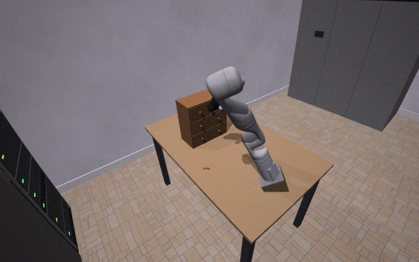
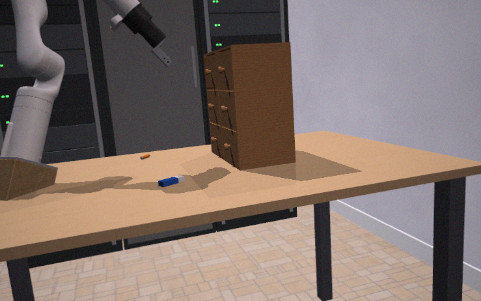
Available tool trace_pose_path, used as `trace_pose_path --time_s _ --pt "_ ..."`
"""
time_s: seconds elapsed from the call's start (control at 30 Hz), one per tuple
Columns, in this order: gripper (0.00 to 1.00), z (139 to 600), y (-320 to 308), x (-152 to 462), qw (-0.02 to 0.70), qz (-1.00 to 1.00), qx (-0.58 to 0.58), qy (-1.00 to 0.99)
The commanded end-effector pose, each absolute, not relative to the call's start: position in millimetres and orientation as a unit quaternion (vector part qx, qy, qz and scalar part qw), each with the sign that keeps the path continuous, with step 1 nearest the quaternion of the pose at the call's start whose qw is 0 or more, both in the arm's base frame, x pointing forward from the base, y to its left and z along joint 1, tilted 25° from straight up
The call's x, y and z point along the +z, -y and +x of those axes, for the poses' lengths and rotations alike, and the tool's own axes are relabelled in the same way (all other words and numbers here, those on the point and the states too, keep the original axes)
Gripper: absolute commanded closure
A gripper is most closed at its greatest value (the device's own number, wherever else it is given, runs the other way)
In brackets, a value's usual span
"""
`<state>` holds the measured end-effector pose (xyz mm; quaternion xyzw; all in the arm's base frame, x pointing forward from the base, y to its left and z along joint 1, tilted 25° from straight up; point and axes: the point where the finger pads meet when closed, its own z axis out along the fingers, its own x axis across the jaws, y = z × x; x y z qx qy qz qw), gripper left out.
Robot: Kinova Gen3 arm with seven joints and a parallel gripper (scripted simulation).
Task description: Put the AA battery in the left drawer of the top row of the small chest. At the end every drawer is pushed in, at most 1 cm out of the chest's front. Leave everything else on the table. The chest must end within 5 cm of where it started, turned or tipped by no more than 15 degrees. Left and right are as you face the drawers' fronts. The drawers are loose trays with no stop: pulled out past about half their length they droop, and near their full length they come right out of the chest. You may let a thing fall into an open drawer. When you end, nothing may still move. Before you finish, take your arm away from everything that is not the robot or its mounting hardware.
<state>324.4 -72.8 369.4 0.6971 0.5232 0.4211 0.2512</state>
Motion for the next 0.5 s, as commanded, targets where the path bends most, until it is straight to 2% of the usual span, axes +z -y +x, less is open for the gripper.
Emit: trace_pose_path --time_s 0.0,0.47 --pt "1.0 322 74 376 0.244 0.7 0.416 -0.527" --pt "1.0 305 78 386 0.195 0.716 0.378 -0.554"
